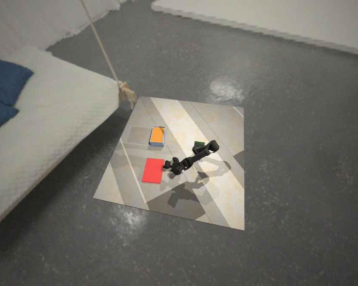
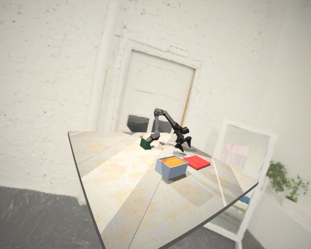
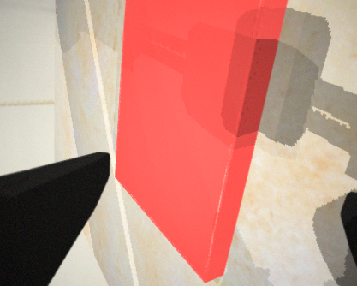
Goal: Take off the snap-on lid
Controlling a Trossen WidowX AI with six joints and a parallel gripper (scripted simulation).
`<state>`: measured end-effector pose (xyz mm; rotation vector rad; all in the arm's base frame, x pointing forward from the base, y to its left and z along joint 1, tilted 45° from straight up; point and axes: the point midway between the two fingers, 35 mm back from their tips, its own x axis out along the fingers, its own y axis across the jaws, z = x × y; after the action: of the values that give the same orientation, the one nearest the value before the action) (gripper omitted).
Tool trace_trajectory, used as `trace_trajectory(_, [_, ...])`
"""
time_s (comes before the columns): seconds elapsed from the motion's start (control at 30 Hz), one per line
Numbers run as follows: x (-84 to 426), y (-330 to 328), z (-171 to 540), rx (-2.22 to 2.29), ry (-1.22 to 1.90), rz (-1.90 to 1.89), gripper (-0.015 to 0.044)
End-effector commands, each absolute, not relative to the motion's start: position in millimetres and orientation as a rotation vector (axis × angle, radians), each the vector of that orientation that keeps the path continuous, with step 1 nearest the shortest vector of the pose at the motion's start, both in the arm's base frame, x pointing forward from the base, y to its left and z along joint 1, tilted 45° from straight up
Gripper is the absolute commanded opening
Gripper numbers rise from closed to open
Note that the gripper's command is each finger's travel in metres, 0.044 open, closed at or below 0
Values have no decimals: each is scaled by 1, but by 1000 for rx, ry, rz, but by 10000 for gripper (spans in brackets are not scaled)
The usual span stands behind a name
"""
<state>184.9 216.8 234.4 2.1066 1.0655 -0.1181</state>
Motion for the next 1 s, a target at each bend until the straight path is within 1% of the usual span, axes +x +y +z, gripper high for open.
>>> trace_trajectory(0.0, [184,212,242,2109,1070,-110,440])
trace_trajectory(0.97, [172,169,278,2106,1069,-111,440])
